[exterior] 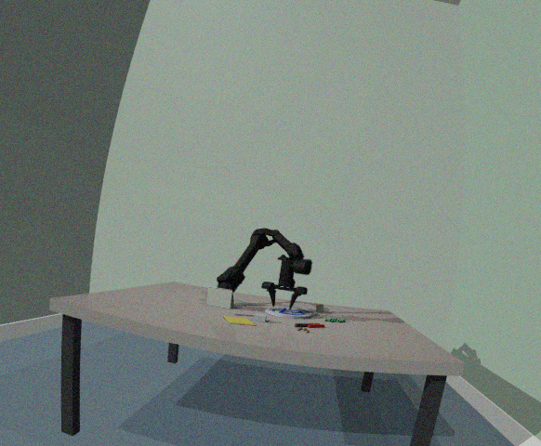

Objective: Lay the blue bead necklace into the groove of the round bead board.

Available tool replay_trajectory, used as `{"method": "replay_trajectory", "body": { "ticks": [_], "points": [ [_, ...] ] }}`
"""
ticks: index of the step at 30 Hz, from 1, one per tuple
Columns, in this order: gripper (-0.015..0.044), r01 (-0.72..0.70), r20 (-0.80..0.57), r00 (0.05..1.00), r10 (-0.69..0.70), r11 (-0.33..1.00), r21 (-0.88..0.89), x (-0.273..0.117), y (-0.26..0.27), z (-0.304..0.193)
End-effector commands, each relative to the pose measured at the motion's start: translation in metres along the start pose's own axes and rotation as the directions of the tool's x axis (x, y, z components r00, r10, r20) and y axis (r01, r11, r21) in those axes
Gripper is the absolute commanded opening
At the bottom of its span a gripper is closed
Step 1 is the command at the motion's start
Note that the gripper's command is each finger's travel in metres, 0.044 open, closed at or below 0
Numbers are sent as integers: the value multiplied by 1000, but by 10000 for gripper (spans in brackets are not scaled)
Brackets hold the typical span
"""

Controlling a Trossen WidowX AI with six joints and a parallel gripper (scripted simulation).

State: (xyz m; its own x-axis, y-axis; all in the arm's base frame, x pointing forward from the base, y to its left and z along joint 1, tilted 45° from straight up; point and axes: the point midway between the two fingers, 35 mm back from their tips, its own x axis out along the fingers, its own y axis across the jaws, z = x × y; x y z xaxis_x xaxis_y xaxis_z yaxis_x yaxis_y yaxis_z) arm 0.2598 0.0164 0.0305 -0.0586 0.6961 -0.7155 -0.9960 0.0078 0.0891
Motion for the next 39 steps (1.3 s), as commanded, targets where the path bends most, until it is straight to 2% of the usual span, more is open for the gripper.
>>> {"method": "replay_trajectory", "body": {
  "ticks": [1, 4, 5, 10, 39],
  "points": [
    [204, 8, 2, 1000, -8, 999, 38, -8, -4, 25],
    [125, 7, 4, 1000, -8, 996, 85, -15, -3, 47],
    [120, 7, 5, 1000, -7, 995, 101, -17, -2, 55],
    [120, 4, 10, 1000, -6, 988, 155, -24, 3, 80],
    [120, 5, 10, 1000, -7, 988, 154, 14, 3, 81]
  ]
}}
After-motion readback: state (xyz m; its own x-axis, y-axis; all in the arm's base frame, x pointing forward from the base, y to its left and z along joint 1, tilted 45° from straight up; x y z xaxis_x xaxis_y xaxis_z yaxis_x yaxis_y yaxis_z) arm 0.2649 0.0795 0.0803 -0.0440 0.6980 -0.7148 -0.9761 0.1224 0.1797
